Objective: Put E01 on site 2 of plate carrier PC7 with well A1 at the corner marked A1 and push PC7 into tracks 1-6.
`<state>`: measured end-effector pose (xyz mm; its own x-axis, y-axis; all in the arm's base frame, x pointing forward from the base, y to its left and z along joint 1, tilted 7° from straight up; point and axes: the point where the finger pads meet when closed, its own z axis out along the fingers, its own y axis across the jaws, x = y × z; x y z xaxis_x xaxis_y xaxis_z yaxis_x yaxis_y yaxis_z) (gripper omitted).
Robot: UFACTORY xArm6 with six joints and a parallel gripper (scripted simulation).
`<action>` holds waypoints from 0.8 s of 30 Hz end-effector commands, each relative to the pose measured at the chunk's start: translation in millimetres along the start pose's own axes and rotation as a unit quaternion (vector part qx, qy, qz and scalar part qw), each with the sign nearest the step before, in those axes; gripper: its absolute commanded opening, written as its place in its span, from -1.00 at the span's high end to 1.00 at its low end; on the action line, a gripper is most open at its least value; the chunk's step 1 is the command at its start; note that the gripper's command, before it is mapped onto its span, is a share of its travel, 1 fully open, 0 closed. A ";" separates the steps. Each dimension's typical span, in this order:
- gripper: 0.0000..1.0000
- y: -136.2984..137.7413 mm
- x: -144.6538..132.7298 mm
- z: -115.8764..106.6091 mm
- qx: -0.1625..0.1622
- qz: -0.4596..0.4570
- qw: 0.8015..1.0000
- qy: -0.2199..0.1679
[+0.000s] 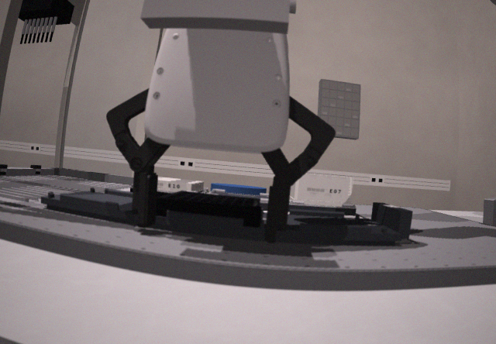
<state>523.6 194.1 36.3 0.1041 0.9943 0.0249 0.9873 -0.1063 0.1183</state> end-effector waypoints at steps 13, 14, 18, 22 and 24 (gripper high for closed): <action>-1.00 1.6 -7.4 -1.9 -0.002 0.000 1.000 0.001; -1.00 1.6 -7.4 -1.9 -0.002 0.000 1.000 0.001; -1.00 1.7 -8.8 -1.8 -0.002 0.000 1.000 0.001; -1.00 1.7 -10.8 -1.8 -0.002 0.000 1.000 0.001; -1.00 1.7 -11.8 -1.8 -0.002 0.000 1.000 0.001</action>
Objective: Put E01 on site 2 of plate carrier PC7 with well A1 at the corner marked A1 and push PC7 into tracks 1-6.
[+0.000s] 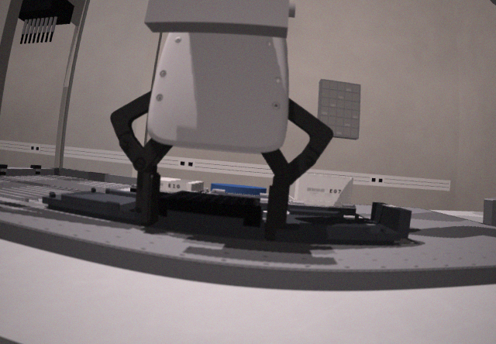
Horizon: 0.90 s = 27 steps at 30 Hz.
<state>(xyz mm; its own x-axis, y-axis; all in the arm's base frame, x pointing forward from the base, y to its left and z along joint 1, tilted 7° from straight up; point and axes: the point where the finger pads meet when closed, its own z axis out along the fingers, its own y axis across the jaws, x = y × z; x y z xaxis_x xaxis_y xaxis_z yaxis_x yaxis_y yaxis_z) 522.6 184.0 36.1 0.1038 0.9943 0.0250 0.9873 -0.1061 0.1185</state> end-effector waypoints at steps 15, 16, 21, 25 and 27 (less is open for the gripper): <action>-1.00 1.6 -8.2 -1.8 -0.002 0.000 1.000 0.001; -1.00 1.6 -8.7 -1.8 -0.002 0.000 1.000 0.001; -1.00 1.6 -11.2 -1.8 -0.002 0.000 1.000 0.001; -1.00 1.6 -12.2 -1.8 -0.002 0.000 1.000 0.001; -1.00 1.6 -13.2 -1.8 -0.002 0.000 1.000 0.001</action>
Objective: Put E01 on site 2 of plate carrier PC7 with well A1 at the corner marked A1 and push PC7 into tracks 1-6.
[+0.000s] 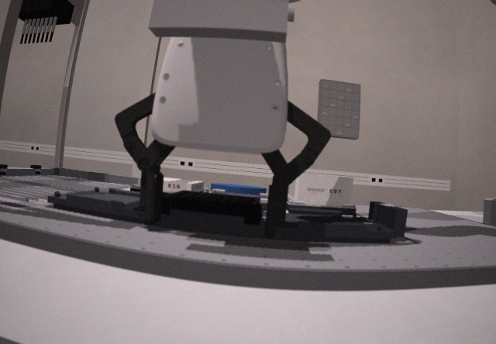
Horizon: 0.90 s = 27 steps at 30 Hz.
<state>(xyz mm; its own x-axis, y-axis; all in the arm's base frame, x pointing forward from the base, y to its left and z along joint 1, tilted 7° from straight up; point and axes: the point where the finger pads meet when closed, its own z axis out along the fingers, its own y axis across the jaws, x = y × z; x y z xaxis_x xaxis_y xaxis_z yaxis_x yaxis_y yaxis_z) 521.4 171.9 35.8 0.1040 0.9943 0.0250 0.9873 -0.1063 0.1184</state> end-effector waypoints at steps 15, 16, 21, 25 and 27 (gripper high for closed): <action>-1.00 1.6 -7.5 -1.8 -0.002 0.000 1.000 0.001; -1.00 1.6 -8.0 -1.8 -0.002 0.000 1.000 0.001; -1.00 1.6 -8.3 -1.8 -0.002 0.000 1.000 0.001; -1.00 1.6 -8.3 -1.8 -0.002 0.000 1.000 0.001; -1.00 1.6 -8.3 -1.8 -0.002 0.000 1.000 0.001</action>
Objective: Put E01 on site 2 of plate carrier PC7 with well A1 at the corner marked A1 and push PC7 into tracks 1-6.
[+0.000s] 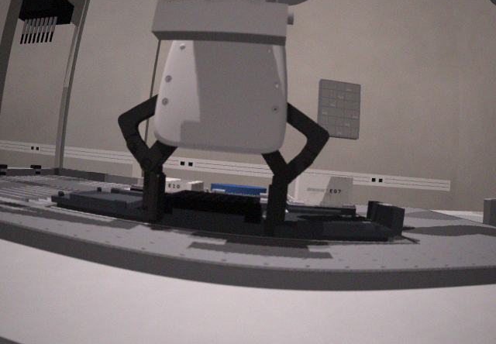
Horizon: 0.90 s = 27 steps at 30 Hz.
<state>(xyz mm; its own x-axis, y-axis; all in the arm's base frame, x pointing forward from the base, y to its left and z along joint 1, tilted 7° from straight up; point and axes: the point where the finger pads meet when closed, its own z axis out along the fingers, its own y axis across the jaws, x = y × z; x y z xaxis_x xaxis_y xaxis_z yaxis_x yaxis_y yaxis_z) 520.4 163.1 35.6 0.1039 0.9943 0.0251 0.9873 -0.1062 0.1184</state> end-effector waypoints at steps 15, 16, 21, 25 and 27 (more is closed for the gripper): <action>-1.00 1.6 4.6 -1.8 -0.002 0.000 1.000 0.001; -1.00 1.6 5.2 -1.8 -0.002 0.000 1.000 0.001; -1.00 1.6 7.9 -1.8 -0.002 0.000 1.000 0.001; -1.00 1.6 9.9 -1.8 -0.002 0.000 1.000 0.001; -1.00 1.6 11.3 -1.8 -0.002 0.000 1.000 0.001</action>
<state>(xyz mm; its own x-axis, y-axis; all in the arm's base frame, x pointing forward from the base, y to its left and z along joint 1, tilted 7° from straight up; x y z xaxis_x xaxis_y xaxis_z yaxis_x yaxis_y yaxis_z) 521.1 170.7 35.7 0.1041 0.9943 0.0250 0.9873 -0.1063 0.1183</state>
